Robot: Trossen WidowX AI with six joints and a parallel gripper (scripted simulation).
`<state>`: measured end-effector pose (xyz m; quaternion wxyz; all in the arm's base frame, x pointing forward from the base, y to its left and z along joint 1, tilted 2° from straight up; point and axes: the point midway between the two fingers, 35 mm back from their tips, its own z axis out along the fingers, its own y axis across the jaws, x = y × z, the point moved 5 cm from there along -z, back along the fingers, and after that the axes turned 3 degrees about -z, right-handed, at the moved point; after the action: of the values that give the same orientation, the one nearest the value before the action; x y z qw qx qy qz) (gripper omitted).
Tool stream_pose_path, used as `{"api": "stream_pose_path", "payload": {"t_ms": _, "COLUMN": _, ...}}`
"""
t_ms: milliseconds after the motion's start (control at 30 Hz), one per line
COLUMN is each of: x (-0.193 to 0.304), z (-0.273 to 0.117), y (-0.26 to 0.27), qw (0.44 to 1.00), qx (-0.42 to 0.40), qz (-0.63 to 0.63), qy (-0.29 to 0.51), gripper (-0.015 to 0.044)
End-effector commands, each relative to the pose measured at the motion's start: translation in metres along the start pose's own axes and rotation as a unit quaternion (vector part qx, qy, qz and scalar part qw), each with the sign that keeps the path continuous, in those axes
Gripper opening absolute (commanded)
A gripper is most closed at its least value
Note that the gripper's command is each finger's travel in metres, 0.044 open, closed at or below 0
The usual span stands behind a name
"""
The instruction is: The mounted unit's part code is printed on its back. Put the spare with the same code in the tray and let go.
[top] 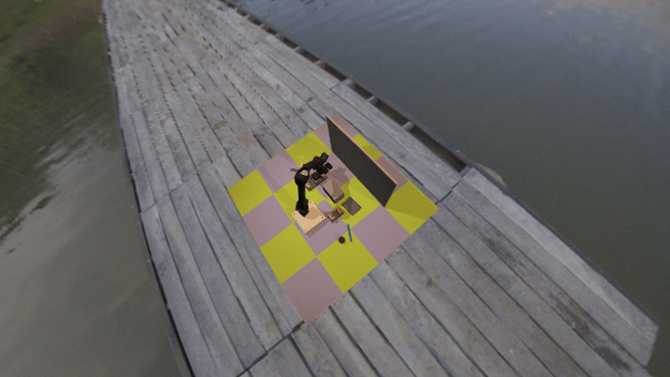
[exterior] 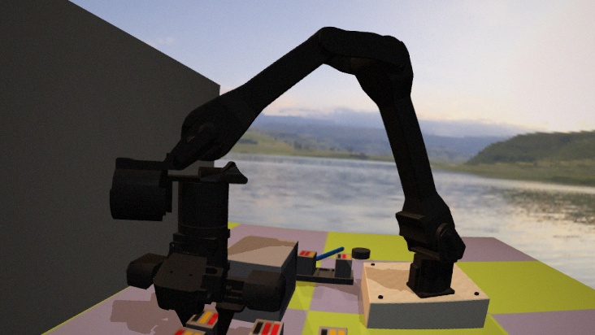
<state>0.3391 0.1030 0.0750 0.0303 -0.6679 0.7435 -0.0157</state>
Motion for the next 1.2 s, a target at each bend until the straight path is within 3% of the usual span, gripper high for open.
{"api": "stream_pose_path", "payload": {"t_ms": 0, "x": 0.0, "z": 0.0, "y": 0.0, "qw": 1.0, "qx": 0.0, "qz": 0.0, "qy": 0.0, "gripper": 0.0}}
{"api": "stream_pose_path", "payload": {"t_ms": 167, "x": 0.0, "z": -0.005, "y": -0.001, "qw": 1.0, "qx": 0.0, "qz": 0.0, "qy": 0.0, "gripper": 0.0}}
{"api": "stream_pose_path", "payload": {"t_ms": 533, "x": 0.0, "z": -0.078, "y": 0.0, "qw": 1.0, "qx": 0.001, "qz": -0.002, "qy": 0.001, "gripper": 0.0}}
{"api": "stream_pose_path", "payload": {"t_ms": 933, "x": 0.0, "z": -0.076, "y": 0.0, "qw": 1.0, "qx": -0.003, "qz": 0.0, "qy": 0.001, "gripper": 0.0}}
{"api": "stream_pose_path", "payload": {"t_ms": 1167, "x": -0.001, "z": -0.107, "y": -0.002, "qw": 1.0, "qx": -0.001, "qz": -0.001, "qy": 0.001, "gripper": 0.0}}
